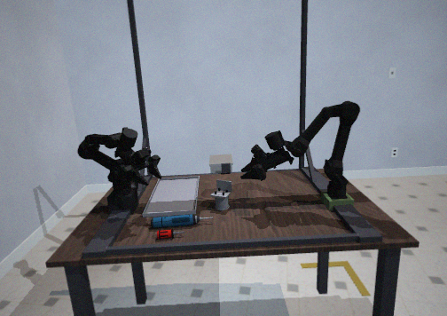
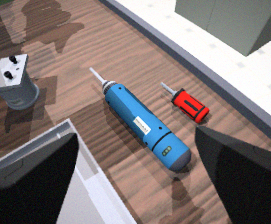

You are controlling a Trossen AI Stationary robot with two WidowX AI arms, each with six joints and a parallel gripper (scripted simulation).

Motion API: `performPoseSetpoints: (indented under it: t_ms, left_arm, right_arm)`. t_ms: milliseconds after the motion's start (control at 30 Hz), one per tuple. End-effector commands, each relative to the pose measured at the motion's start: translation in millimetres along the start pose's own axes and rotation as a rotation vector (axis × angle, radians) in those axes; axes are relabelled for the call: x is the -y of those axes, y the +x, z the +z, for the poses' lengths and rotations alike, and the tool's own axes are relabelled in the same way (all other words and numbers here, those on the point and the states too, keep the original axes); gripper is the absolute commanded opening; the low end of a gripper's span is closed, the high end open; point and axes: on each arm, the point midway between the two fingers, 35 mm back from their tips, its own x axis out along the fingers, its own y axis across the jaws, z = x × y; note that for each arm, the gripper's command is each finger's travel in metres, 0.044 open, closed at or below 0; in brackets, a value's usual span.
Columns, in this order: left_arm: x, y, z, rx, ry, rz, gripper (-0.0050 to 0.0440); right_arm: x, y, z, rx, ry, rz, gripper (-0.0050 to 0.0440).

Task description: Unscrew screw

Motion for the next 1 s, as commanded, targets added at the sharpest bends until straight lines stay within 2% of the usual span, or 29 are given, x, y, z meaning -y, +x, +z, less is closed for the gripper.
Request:
performPoseSetpoints:
  t_ms: [0,100,167,267,600,733,967]
  left_arm:
    - [-7,6,-8,0.012,0.017,-0.043,0.0385]
    - [-15,16,-20,0.033,0.043,-0.113,0.0385]
    - [-15,16,-20,0.033,0.043,-0.113,0.0385]
    - [-27,29,-22,0.081,0.080,-0.188,0.0385]
    - [-52,55,-54,0.141,0.160,-0.380,0.0385]
    - [-55,59,-59,0.149,0.171,-0.407,0.0385]
    - [-62,66,-67,0.166,0.191,-0.457,0.0385]
  right_arm:
    - [0,4,-2,-0.015,0.039,-0.023,0.0305]
    - [-1,8,-3,-0.026,0.103,-0.056,0.0305]
    - [-1,8,-3,-0.026,0.103,-0.056,0.0305]
    - [-2,12,0,-0.030,0.184,-0.097,0.0305]
    - [-6,29,6,-0.064,0.460,-0.242,0.0305]
    - [-6,34,6,-0.077,0.517,-0.276,0.0305]
    - [-7,52,5,-0.121,0.802,-0.414,0.0305]
